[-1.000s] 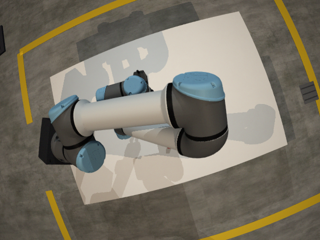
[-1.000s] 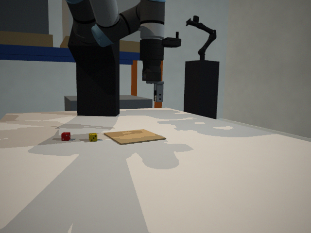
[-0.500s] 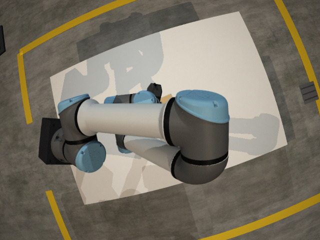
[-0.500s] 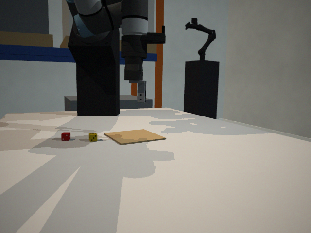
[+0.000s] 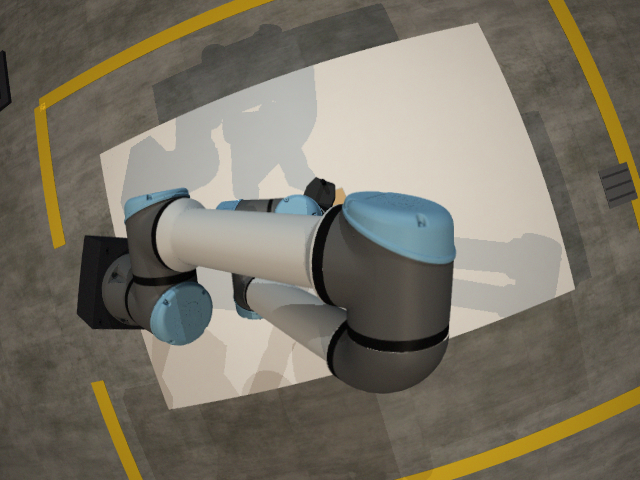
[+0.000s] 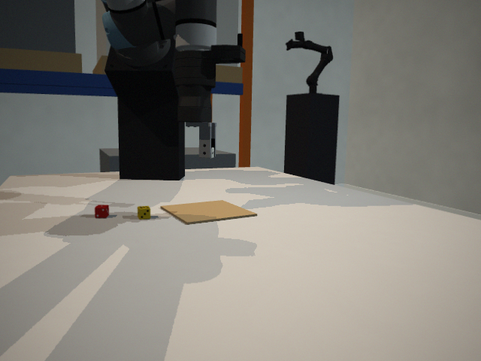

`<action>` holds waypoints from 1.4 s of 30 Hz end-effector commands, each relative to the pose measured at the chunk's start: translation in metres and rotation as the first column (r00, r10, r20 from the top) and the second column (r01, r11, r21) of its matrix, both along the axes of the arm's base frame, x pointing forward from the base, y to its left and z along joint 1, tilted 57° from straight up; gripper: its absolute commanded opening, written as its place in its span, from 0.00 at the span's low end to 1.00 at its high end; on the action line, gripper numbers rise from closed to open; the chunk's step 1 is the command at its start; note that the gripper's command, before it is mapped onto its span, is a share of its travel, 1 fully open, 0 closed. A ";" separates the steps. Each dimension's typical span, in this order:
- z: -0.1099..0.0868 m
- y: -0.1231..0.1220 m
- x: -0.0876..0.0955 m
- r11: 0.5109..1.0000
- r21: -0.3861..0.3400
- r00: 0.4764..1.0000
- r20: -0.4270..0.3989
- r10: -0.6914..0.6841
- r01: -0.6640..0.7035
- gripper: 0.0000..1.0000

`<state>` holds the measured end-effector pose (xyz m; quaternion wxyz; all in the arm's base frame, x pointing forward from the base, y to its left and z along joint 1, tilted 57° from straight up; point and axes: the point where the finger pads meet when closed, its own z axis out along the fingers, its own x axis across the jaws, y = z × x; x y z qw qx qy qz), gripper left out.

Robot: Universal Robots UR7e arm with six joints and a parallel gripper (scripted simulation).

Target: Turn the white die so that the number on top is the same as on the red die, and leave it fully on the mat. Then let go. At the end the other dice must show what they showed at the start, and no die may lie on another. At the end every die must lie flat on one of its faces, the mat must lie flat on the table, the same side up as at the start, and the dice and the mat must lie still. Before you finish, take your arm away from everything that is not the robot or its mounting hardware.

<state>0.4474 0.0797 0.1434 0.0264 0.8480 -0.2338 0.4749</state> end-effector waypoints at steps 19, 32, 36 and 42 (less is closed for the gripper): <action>-0.015 -0.008 0.023 1.000 0.003 1.000 -0.001 0.000 0.000 0.40; -0.040 -0.020 0.059 1.000 0.003 1.000 -0.001 0.000 0.000 0.40; -0.046 -0.023 0.069 1.000 0.003 1.000 -0.001 0.000 0.000 0.40; -0.051 -0.025 0.076 1.000 0.003 1.000 -0.001 0.000 0.000 0.40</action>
